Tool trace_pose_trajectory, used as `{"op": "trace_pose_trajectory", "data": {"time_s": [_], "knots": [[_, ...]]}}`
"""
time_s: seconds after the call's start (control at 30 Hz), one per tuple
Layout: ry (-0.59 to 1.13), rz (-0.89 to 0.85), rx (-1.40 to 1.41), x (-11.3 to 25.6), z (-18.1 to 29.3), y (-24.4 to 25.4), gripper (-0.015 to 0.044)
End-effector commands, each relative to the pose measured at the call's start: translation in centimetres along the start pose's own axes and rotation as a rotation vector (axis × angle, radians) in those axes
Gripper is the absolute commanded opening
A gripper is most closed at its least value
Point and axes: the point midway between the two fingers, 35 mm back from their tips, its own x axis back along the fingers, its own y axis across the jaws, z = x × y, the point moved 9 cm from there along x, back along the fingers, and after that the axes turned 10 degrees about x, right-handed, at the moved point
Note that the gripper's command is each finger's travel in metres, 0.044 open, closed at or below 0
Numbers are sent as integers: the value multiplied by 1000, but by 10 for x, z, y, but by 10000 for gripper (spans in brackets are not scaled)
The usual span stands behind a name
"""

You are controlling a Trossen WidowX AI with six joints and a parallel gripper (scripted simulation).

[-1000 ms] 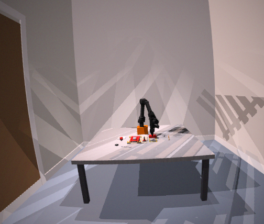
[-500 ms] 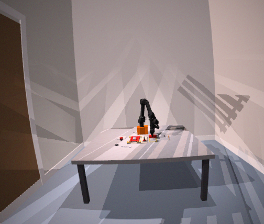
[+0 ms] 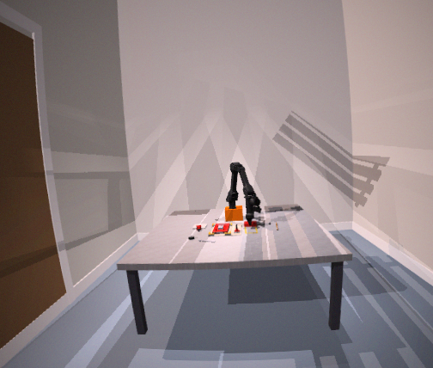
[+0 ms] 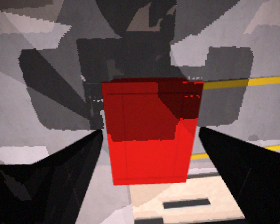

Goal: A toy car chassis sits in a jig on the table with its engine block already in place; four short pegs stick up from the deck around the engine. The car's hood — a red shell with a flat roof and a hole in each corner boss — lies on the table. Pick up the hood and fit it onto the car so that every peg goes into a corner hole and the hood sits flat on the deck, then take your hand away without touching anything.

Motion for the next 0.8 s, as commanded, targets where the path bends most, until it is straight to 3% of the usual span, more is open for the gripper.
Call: {"op": "trace_pose_trajectory", "data": {"time_s": [0.0, 0.03, 0.13, 0.47, 0.77], "knots": [[0, -6, -4, -3, 0, 1, 440], [0, -6, -4, -4, 0, 1, 440], [0, 0, 0, -1, 0, 0, 361], [0, 0, 0, -1, 0, 0, 295], [0, -1, 0, 10, 0, 0, 58]]}}
